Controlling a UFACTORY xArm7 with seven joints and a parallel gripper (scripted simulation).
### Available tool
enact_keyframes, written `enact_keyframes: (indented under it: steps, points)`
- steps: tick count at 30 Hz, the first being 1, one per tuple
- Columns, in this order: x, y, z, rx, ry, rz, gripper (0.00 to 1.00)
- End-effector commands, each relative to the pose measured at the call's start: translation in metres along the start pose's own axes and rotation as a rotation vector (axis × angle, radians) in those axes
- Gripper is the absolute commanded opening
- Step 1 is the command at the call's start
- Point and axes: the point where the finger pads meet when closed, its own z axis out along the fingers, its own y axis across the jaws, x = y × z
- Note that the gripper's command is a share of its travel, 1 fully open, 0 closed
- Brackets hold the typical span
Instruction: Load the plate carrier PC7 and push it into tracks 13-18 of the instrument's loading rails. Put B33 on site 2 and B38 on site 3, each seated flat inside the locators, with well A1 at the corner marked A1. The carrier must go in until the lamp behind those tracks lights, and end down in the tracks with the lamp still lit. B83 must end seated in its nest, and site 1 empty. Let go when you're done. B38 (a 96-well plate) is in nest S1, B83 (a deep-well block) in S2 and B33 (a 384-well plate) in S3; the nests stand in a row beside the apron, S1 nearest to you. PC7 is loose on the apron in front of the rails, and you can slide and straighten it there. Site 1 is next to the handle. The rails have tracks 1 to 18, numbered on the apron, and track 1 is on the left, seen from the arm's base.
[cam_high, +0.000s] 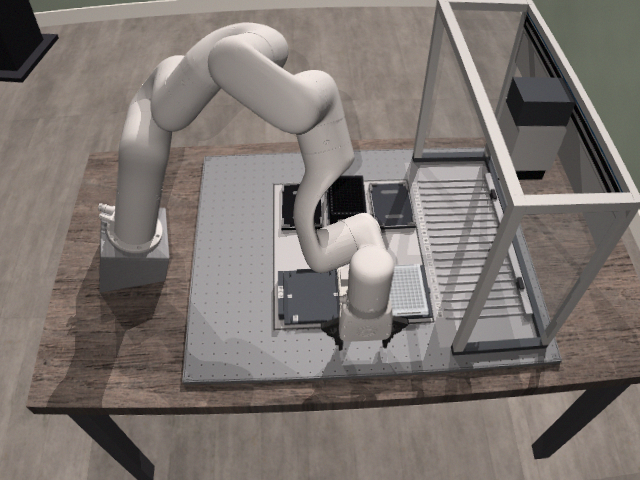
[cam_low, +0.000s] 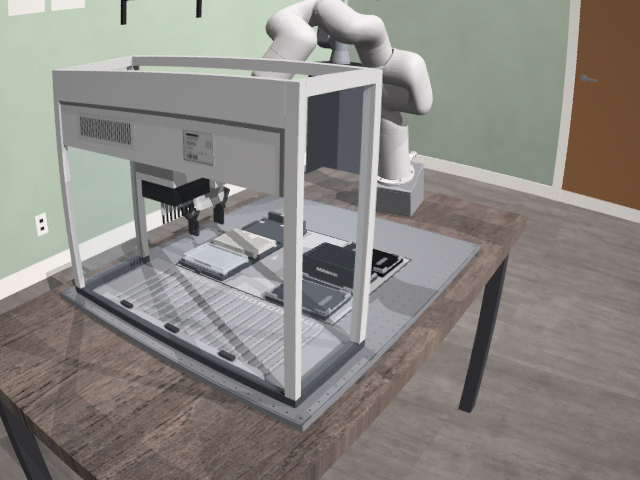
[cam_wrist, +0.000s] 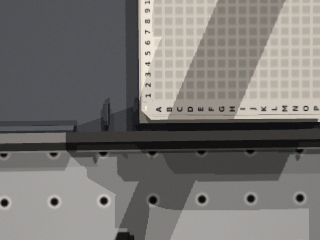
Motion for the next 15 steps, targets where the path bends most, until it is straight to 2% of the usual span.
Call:
enact_keyframes:
  steps: [1,15]
  points:
    - [-0.001,0.001,-0.006,-0.003,-0.002,0.001,1.0]
    - [-0.001,0.001,-0.027,-0.003,-0.002,0.001,1.0]
